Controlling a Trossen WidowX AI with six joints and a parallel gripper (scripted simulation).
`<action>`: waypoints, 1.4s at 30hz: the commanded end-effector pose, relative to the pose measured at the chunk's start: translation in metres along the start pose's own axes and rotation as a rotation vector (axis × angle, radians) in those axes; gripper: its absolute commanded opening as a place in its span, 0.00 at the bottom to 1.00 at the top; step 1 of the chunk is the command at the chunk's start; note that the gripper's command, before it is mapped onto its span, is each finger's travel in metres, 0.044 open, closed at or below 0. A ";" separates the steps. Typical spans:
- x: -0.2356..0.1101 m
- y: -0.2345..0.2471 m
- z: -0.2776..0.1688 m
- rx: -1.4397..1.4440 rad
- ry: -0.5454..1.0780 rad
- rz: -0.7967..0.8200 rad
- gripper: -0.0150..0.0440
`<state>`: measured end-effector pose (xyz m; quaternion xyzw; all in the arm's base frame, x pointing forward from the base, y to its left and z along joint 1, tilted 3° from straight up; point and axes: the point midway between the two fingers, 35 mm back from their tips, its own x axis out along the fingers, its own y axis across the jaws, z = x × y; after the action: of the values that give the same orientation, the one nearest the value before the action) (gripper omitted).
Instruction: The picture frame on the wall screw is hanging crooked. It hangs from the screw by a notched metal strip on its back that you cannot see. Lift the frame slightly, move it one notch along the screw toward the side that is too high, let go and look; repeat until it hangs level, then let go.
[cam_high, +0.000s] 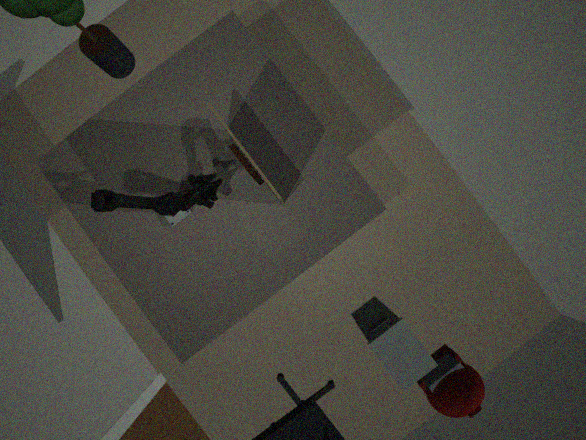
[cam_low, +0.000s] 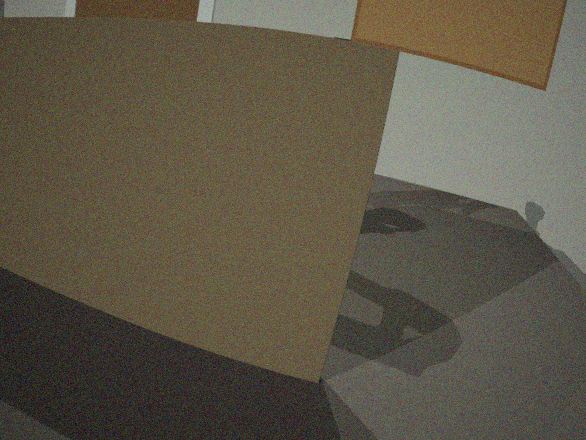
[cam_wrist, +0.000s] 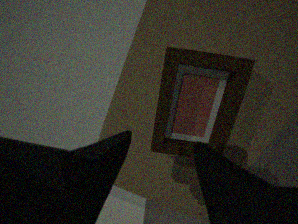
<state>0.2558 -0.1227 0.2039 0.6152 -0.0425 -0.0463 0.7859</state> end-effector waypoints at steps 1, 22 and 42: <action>0.001 -0.001 0.000 0.006 -0.003 -0.002 0.69; 0.079 0.000 0.001 0.006 -0.004 0.005 0.69; 0.087 0.000 0.001 0.006 -0.005 0.006 0.69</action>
<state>0.3379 -0.1326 0.2037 0.6172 -0.0437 -0.0453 0.7843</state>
